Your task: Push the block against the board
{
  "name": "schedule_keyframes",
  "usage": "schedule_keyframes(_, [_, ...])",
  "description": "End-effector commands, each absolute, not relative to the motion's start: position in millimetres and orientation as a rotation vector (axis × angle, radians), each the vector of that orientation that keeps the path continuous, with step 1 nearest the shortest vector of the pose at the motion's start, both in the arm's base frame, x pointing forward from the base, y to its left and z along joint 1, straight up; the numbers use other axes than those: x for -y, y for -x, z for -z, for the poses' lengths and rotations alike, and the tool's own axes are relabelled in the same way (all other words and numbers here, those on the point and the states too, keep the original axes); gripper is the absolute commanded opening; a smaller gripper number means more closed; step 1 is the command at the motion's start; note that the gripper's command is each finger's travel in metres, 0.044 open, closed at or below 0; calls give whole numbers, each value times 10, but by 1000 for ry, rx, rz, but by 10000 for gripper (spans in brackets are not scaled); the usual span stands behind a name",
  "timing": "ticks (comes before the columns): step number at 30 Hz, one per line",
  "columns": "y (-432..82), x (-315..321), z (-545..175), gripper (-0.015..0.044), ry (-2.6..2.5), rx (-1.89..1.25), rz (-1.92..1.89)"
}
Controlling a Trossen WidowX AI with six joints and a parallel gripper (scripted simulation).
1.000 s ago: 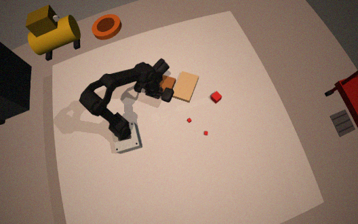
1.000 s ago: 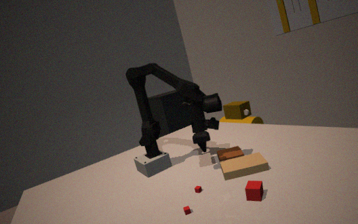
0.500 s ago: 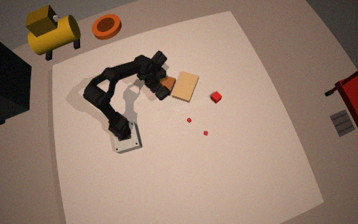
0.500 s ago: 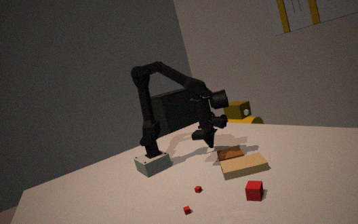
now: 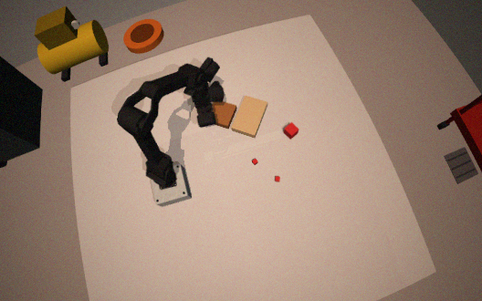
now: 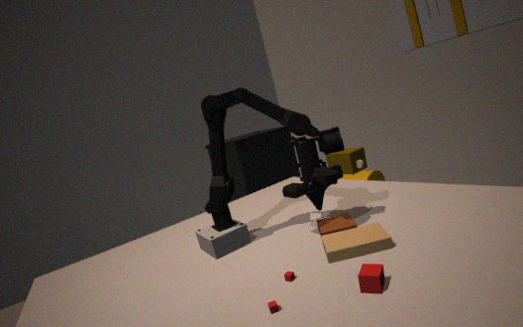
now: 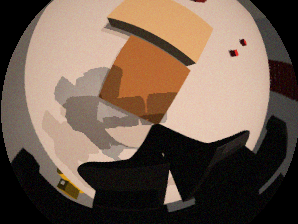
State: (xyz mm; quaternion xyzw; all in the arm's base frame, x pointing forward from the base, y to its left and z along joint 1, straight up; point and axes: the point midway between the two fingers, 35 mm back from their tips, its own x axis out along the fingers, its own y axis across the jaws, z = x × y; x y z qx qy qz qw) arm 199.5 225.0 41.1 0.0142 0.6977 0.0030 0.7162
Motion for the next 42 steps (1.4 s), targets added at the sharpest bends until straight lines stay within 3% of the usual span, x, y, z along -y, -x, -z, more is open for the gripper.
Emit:
schedule_keyframes(1, [-1974, -2376, -410, 0, -148, -1545, 112])
schedule_keyframes(14, [-1881, -2732, -407, 0, -486, -1506, 443])
schedule_keyframes(21, [-1881, -2739, -376, 0, -491, -1505, 447])
schedule_keyframes(26, [-1890, -2746, 145, 0, -490, -1505, 447])
schedule_keyframes(42, [-1979, -2698, 144, 0, -490, -1505, 447])
